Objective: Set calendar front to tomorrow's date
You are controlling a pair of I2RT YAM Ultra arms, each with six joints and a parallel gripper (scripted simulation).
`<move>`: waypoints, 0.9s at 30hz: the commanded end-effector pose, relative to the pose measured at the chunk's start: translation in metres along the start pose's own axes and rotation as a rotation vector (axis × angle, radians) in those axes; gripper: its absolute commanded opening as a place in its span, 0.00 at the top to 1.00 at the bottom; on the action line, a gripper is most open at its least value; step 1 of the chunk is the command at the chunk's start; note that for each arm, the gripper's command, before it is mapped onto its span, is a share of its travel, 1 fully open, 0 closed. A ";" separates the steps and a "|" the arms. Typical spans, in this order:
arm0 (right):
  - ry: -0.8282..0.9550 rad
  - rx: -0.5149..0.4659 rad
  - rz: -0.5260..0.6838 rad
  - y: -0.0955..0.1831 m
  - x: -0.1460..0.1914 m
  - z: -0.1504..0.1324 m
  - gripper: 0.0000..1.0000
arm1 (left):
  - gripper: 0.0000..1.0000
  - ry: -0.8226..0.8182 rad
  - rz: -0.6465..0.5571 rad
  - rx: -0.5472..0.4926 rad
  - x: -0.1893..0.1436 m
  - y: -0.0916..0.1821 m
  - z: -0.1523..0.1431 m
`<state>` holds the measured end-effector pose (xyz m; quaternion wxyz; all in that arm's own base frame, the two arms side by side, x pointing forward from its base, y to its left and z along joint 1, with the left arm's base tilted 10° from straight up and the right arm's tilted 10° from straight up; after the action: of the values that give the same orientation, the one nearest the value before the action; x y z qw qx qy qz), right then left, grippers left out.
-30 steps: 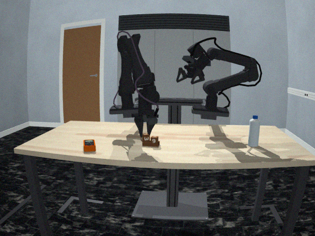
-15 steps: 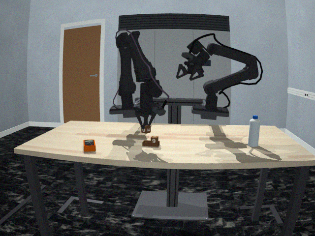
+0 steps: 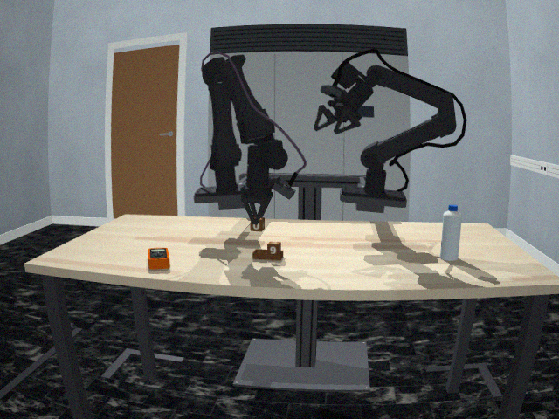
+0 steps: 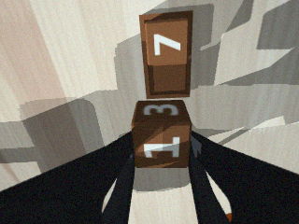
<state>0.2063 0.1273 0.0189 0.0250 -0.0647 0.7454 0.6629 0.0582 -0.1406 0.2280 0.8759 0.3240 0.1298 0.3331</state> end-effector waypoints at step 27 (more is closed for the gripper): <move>0.047 -0.027 -0.014 -0.038 -0.002 0.005 0.74 | 0.00 -0.026 -0.053 -0.009 -0.014 0.024 0.015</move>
<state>0.2140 0.1273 -0.0134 0.0190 -0.0884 0.7389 0.6677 0.0432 -0.1404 0.2395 0.8812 0.3402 0.1178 0.3065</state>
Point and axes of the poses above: on each arm, the point where the finger pads meet when closed, its own y axis back along the fingers, its own x axis across the jaws, z = x × y, the point moved 4 cm from there along y, back along the fingers, and after that the axes turned 9 degrees about y, right-handed, at the moved point
